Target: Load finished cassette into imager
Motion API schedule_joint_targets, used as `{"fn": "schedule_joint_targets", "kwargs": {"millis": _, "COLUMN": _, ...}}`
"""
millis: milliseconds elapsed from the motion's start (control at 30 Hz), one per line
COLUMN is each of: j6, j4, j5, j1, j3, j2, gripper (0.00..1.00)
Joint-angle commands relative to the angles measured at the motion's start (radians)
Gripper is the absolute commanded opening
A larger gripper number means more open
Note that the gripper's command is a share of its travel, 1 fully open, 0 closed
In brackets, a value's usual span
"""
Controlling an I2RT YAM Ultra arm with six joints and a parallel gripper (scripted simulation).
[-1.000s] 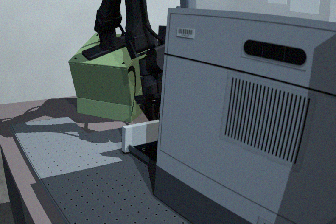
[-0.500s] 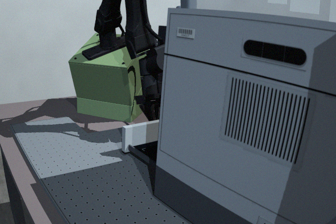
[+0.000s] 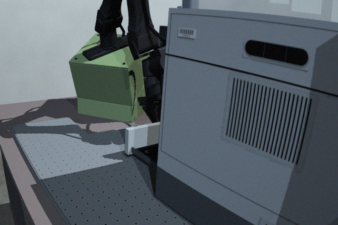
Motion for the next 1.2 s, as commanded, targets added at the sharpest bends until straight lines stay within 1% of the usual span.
{"fn": "schedule_joint_targets", "kwargs": {"millis": 0, "j6": 0.013, "j4": -0.064, "j5": 0.012, "j1": 0.007, "j3": 0.023, "j2": 0.011, "gripper": 0.0}}
{"fn": "schedule_joint_targets", "kwargs": {"millis": 1033, "j6": 0.013, "j4": -0.064, "j5": 0.012, "j1": 0.007, "j3": 0.021, "j2": 0.011, "gripper": 0.0}}
{"fn": "schedule_joint_targets", "kwargs": {"millis": 1067, "j6": 0.013, "j4": -0.064, "j5": 0.012, "j1": 0.007, "j3": 0.021, "j2": 0.011, "gripper": 0.35}}
{"fn": "schedule_joint_targets", "kwargs": {"millis": 1167, "j6": 0.014, "j4": -0.065, "j5": 0.003, "j1": 0.007, "j3": 0.023, "j2": 0.012, "gripper": 0.35}}
